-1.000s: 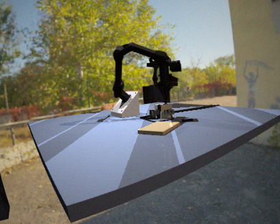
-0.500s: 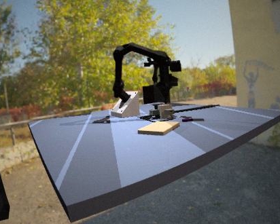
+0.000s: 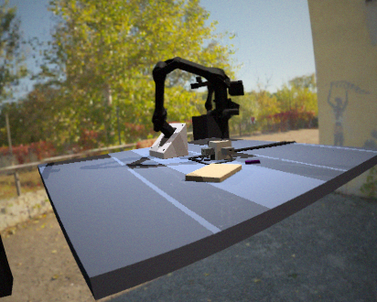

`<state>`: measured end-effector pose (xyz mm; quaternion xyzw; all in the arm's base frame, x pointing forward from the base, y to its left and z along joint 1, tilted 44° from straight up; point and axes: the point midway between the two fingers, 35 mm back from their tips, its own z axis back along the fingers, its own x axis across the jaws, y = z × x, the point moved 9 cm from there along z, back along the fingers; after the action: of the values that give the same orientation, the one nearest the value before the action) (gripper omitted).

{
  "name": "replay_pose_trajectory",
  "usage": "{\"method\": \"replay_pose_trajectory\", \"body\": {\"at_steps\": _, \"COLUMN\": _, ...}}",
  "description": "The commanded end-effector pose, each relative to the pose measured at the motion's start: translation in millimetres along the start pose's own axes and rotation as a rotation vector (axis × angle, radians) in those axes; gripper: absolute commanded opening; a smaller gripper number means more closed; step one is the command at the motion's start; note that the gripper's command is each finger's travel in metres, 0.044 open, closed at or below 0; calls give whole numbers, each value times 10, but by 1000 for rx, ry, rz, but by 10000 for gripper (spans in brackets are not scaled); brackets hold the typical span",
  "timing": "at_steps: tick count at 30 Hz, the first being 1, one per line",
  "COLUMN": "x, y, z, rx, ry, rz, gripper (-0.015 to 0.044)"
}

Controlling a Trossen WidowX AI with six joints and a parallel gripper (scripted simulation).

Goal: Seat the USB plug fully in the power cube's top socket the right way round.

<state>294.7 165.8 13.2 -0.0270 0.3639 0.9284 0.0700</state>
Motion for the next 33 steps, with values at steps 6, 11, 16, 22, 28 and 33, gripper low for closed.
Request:
{"method": "replay_pose_trajectory", "body": {"at_steps": 6, "x": -8, "y": 0, "z": 73, "rx": -4, "ry": -2, "rz": -5, "gripper": 0}}
{"method": "replay_pose_trajectory", "body": {"at_steps": 11, "x": -8, "y": -1, "z": 106, "rx": -4, "ry": -2, "rz": -5, "gripper": 0}}
{"method": "replay_pose_trajectory", "body": {"at_steps": 16, "x": -8, "y": -1, "z": 140, "rx": -4, "ry": -2, "rz": -5, "gripper": 0}}
{"method": "replay_pose_trajectory", "body": {"at_steps": 22, "x": -8, "y": -1, "z": 180, "rx": -4, "ry": -2, "rz": -5, "gripper": 0}}
{"method": "replay_pose_trajectory", "body": {"at_steps": 28, "x": -8, "y": -1, "z": 220, "rx": -4, "ry": -2, "rz": -5, "gripper": 0}}
{"method": "replay_pose_trajectory", "body": {"at_steps": 33, "x": -8, "y": -2, "z": 254, "rx": -4, "ry": -2, "rz": -5, "gripper": 0}}
